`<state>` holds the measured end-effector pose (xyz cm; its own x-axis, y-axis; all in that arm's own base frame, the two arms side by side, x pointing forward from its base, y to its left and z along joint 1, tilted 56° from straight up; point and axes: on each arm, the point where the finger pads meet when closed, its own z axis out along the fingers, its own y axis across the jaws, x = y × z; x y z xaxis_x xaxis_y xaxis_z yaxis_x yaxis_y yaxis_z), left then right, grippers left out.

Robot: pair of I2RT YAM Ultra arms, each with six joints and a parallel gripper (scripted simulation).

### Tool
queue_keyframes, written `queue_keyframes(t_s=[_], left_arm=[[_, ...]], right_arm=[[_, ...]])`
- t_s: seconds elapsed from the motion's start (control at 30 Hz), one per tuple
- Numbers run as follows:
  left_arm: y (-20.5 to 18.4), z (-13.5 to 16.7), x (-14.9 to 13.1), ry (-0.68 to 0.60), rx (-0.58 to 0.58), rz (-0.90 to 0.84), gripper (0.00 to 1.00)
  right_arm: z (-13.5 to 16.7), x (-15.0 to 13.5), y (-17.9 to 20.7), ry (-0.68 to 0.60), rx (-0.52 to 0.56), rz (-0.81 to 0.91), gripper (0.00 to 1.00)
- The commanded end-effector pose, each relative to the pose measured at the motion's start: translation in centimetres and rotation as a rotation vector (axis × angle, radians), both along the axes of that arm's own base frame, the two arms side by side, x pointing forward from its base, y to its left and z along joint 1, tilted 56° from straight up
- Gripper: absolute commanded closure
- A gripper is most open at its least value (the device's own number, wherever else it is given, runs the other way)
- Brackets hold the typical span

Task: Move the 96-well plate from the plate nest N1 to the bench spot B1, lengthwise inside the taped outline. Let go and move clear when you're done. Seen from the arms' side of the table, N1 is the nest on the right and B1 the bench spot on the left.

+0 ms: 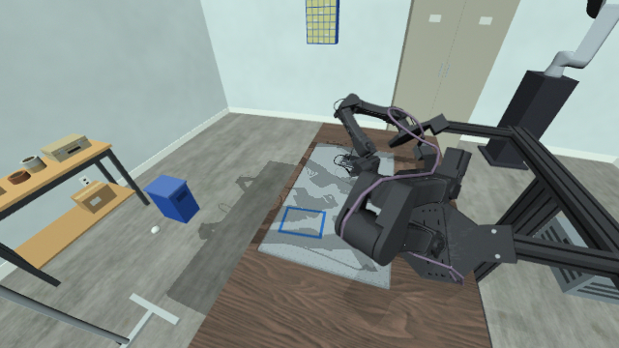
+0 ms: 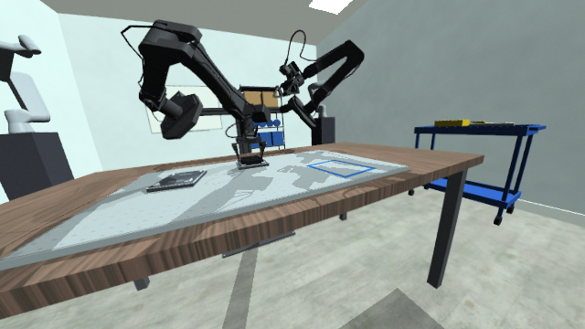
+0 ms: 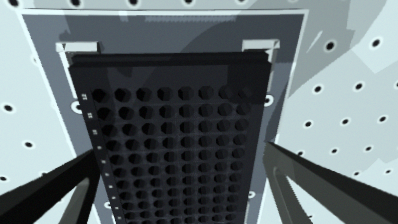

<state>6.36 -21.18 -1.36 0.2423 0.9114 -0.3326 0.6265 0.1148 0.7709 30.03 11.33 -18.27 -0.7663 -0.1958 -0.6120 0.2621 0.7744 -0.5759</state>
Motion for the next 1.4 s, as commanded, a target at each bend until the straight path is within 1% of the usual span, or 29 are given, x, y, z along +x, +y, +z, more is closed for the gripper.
queue_keyframes(t_s=[0.0,0.13,0.2,0.3,0.43,0.47,0.5,0.57,0.8,0.87,0.97,1.13,1.17,1.27,1.37], left_arm=[[-0.8,0.2,-0.5,0.001,-0.012,-0.004,0.00],[-0.8,0.2,-0.5,0.001,-0.012,-0.004,0.00],[-0.8,0.2,-0.5,0.001,-0.012,-0.004,0.00],[-0.8,0.2,-0.5,0.001,-0.012,-0.004,0.00],[-0.8,0.2,-0.5,0.001,-0.012,-0.004,0.00],[-0.8,0.2,-0.5,0.001,-0.012,-0.004,0.00],[-0.8,0.2,-0.5,0.001,-0.012,-0.004,0.00],[-0.8,0.2,-0.5,0.001,-0.012,-0.004,0.00],[-0.8,0.2,-0.5,0.001,-0.012,-0.004,0.00],[-0.8,0.2,-0.5,0.001,-0.012,-0.004,0.00],[-0.8,0.2,-0.5,0.001,-0.012,-0.004,0.00],[-0.8,0.2,-0.5,0.001,-0.012,-0.004,0.00],[-1.3,0.3,-0.8,0.008,-0.022,-0.008,0.00],[-2.3,-0.3,-1.0,0.030,-0.009,-0.025,0.00],[-4.3,-1.2,-0.7,0.050,0.012,-0.033,0.00]], right_arm=[[1.1,0.4,1.3,-0.021,0.032,0.026,0.00],[1.7,0.6,1.6,-0.029,0.051,0.029,0.00],[1.9,0.1,1.5,-0.021,0.042,0.021,0.00],[2.4,-0.1,2.3,-0.026,0.052,0.021,0.00],[2.6,-0.3,2.5,-0.029,0.050,0.021,0.00],[2.2,-0.5,2.4,-0.022,0.044,0.021,0.00],[2.2,-0.3,3.2,-0.026,0.055,0.020,0.00],[2.8,-0.8,4.5,-0.031,0.063,0.020,0.00],[6.2,-5.0,8.4,-0.024,0.066,0.016,0.00],[5.7,-6.2,7.0,-0.001,0.014,0.012,0.00],[5.5,-6.0,6.8,-0.003,0.019,0.005,0.00],[5.3,-6.1,6.3,0.000,-0.003,0.011,0.00],[5.3,-6.0,6.3,-0.002,-0.002,0.013,0.00],[6.4,-5.3,6.8,-0.035,0.010,0.036,0.00],[7.9,-4.8,5.7,-0.060,-0.005,0.068,0.00]])
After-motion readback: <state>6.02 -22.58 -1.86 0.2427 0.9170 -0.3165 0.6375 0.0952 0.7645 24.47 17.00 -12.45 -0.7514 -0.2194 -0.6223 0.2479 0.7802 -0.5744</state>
